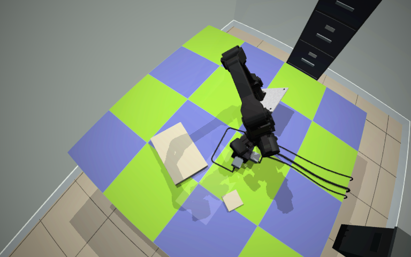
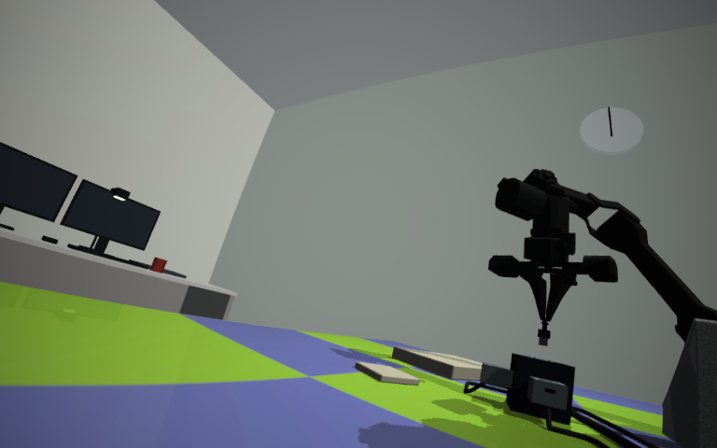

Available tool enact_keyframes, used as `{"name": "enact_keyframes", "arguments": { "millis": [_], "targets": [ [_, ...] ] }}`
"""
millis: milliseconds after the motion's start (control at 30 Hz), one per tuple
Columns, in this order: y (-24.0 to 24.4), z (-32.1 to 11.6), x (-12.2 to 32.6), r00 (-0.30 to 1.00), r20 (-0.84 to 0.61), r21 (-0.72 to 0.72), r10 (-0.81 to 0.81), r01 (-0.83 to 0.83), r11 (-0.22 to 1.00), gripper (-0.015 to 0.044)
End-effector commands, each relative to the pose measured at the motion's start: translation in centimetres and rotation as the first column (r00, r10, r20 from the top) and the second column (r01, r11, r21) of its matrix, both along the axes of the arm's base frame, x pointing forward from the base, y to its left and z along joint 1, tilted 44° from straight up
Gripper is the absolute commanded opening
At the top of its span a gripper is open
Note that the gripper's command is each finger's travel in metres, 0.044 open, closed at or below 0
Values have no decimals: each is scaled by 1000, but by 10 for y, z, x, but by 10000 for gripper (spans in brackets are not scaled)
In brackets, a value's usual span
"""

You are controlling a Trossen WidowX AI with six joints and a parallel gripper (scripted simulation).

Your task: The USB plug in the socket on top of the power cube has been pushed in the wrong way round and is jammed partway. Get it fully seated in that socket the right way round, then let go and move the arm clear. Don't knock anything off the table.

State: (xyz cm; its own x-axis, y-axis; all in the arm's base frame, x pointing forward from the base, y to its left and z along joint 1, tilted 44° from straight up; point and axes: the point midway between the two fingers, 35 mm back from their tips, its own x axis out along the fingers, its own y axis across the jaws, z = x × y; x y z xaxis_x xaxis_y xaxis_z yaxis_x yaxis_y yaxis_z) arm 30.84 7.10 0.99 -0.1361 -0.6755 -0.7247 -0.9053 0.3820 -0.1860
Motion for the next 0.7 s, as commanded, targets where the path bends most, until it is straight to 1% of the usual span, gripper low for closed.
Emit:
{"name": "enact_keyframes", "arguments": {
  "millis": [0, 400, 667],
  "targets": [
    [0, 0, 0, 994, -71, 18, 77, -76, 997, 0],
    [0, 0, 0, 916, -264, 97, 300, -285, 954, 0],
    [0, 0, 0, 909, -275, 103, 313, -296, 950, 0]
  ]
}}
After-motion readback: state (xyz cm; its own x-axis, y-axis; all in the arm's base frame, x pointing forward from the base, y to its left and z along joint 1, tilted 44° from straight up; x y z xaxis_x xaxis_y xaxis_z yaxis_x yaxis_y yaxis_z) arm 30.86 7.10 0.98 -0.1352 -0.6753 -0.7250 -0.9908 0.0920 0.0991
